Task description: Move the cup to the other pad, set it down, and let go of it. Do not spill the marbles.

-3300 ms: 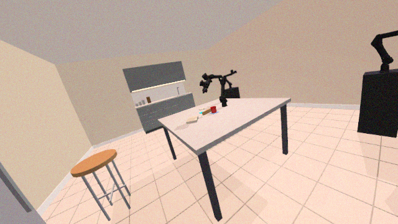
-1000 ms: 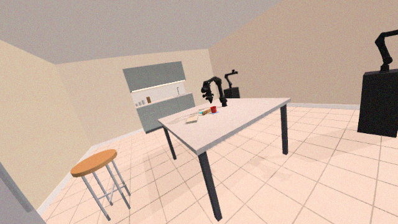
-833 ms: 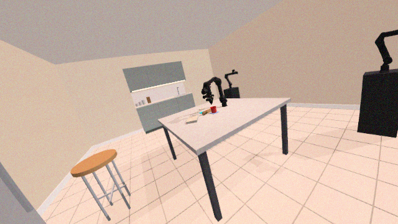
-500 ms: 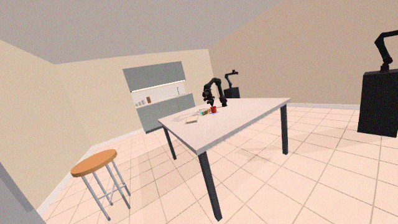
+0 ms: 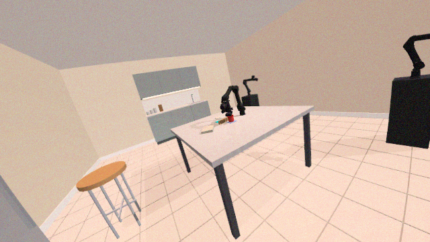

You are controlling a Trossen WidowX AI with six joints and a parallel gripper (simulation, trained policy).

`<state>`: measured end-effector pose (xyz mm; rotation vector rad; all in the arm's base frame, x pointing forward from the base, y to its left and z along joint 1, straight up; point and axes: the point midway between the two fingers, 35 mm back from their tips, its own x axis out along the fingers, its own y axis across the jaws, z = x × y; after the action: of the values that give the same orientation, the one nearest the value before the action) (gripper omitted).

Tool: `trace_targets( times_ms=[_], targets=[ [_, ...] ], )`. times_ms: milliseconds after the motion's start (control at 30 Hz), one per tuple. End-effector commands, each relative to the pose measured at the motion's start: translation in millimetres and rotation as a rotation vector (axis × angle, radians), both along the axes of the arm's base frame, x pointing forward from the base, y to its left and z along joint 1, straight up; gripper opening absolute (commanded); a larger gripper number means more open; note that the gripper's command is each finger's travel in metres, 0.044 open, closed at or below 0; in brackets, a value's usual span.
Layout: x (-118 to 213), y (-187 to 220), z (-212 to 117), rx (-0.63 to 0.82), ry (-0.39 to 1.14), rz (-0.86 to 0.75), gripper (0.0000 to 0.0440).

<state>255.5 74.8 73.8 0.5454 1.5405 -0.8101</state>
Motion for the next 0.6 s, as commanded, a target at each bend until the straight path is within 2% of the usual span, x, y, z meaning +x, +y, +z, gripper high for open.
trace_targets(
  times_ms=[0, 133, 200, 567],
  targets=[
    [-3, -1, -11, -0.001, 0.011, 0.027, 0.0138],
    [-3, -3, -18, 0.0, 0.006, 0.063, 0.0041],
    [-1, -4, -18, 0.0, -0.002, 0.072, 0.0008],
    [7, -5, 1, 0.019, -0.062, 0.052, 0.0]
  ],
)
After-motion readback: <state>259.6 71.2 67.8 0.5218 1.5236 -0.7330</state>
